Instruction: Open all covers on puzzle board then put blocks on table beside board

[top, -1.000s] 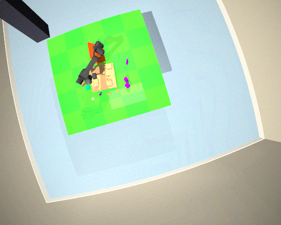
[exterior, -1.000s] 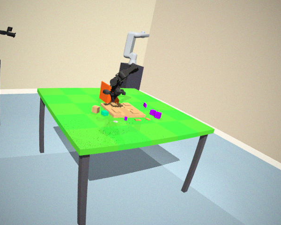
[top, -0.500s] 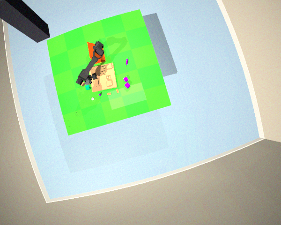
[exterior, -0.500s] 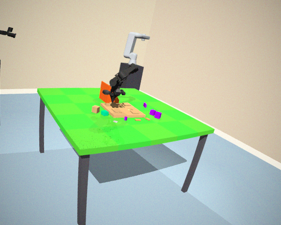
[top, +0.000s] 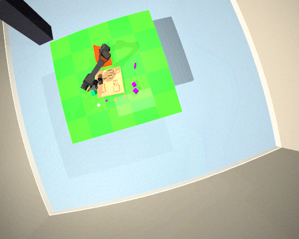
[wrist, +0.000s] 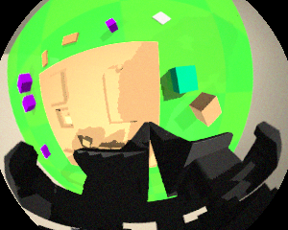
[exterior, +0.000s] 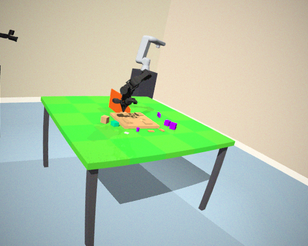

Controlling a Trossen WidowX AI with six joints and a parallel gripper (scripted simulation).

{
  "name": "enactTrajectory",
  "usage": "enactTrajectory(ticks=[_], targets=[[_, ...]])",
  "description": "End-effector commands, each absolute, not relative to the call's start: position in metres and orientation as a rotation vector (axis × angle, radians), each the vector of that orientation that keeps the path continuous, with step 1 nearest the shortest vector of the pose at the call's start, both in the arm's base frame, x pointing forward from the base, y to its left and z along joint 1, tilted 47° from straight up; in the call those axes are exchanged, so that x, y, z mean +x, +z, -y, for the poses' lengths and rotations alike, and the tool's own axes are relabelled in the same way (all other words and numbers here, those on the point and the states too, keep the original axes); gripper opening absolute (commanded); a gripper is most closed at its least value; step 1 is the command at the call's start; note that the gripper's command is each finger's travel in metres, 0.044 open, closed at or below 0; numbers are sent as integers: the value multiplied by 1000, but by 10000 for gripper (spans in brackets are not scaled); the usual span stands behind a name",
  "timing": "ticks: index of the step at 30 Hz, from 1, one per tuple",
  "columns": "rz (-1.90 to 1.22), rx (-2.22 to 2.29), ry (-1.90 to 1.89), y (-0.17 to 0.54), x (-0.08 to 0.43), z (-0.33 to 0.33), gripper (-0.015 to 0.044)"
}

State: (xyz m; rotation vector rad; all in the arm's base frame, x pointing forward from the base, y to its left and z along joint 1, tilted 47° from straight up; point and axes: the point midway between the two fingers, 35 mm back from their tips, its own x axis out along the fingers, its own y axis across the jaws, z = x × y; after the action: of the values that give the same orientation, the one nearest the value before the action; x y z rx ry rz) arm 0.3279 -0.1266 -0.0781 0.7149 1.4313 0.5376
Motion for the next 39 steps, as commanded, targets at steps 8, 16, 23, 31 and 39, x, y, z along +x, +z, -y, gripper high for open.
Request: enactTrajectory(ticks=[8, 16, 23, 31, 39], targets=[[-1437, 716, 541, -84, 327, 122, 0], [-1437, 716, 541, -89, 328, 117, 0], [-1436, 716, 541, -94, 329, 112, 0], [-1436, 716, 541, -100, 329, 106, 0], [-1436, 716, 541, -106, 330, 100, 0]])
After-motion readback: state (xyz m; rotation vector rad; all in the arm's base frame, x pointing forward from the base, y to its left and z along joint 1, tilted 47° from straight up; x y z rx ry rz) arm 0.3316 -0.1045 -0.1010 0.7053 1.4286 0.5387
